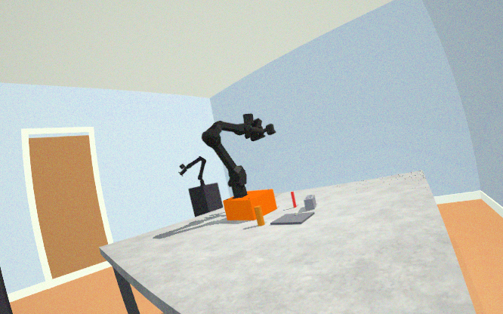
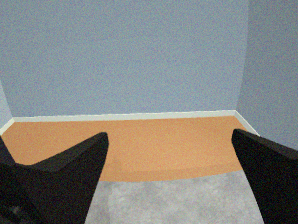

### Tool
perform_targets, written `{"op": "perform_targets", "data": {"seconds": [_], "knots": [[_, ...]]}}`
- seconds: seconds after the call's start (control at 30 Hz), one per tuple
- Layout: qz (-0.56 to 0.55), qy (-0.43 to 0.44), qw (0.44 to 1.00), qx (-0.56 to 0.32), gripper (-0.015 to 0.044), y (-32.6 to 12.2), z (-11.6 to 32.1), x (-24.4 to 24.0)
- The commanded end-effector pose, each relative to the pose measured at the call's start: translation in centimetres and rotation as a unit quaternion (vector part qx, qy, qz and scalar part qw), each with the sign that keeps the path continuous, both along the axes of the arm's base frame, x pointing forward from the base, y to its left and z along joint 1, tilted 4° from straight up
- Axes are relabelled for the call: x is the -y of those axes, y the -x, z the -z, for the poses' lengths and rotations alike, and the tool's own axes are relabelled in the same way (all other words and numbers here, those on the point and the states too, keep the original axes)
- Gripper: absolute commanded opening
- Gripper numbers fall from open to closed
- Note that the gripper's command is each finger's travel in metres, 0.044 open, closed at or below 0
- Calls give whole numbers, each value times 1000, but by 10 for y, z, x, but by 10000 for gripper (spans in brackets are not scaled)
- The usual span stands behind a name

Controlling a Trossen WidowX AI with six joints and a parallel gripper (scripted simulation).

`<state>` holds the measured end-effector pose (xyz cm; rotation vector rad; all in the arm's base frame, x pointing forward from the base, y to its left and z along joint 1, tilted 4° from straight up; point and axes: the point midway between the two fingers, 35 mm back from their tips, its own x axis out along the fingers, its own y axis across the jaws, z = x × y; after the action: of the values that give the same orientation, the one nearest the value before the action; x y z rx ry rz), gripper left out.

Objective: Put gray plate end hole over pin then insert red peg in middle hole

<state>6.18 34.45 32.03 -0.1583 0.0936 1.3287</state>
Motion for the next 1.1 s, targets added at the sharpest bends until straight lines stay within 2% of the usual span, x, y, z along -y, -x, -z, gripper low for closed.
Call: {"op": "perform_targets", "data": {"seconds": [0.0, 0.2, 0.3, 0.47, 0.53, 0.67, 0.8, 0.93, 1.0, 1.07], "knots": [[93, 42, 991, -87, 440, -55, 26, 1], [256, 86, 934, -236, 440, -141, 74, 27], [346, 87, 881, -312, 440, -182, 97, 51], [459, 79, 782, -414, 440, -225, 129, 90], [511, 70, 722, -461, 440, -242, 144, 112], [618, 37, 564, -547, 440, -272, 176, 168], [703, -10, 377, -603, 440, -287, 204, 228], [759, -61, 181, -623, 440, -289, 226, 288], [765, -70, 148, -623, 440, -288, 230, 298], [765, -70, 148, -623, 440, -288, 230, 298]]}}
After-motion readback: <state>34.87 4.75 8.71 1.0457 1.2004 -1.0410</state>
